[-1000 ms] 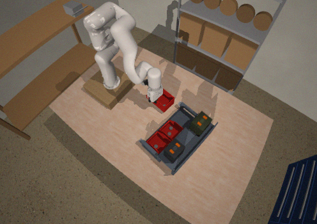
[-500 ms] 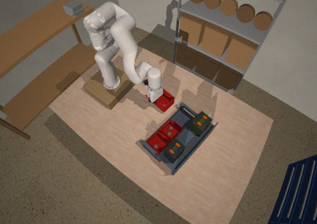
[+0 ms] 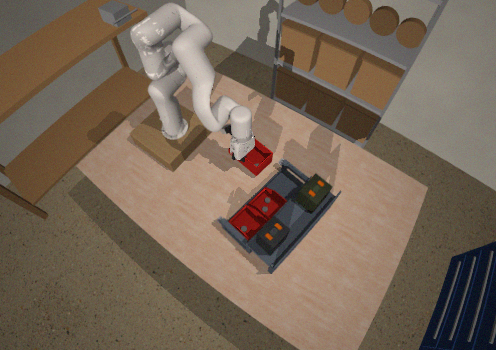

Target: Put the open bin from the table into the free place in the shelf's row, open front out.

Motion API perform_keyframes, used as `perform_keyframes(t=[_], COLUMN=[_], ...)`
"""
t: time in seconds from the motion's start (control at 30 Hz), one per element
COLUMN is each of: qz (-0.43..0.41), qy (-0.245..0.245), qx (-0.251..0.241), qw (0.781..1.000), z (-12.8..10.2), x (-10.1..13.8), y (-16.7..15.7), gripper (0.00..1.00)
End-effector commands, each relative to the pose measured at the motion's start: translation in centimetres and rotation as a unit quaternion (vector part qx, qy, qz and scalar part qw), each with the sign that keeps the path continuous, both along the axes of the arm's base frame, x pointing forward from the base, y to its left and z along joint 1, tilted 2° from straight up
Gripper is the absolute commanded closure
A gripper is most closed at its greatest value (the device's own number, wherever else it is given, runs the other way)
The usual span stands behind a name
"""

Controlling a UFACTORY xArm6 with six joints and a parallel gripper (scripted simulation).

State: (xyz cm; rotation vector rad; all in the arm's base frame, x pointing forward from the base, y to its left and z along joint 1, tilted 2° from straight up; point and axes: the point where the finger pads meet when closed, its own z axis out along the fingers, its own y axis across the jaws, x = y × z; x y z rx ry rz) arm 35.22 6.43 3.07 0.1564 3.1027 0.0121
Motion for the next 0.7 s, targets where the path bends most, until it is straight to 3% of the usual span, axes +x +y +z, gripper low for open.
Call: perform_keyframes(t=[0.0, 0.2, 0.6, 0.67], qz=[0.0, 0.0, 0.0, 0.0], qy=[-0.002, -0.002, -0.002, -0.002], qx=[0.0, 0.0, 0.0, 0.0], qw=[1.0, 1.0, 1.0, 1.0], z=[0.1, 0.2, 0.2, 0.2], x=[0.1, 1.6, 1.6, 2.5], y=[0.0, -0.2, -0.2, -0.4], gripper=[1.0, 1.0, 1.0, 1.0])
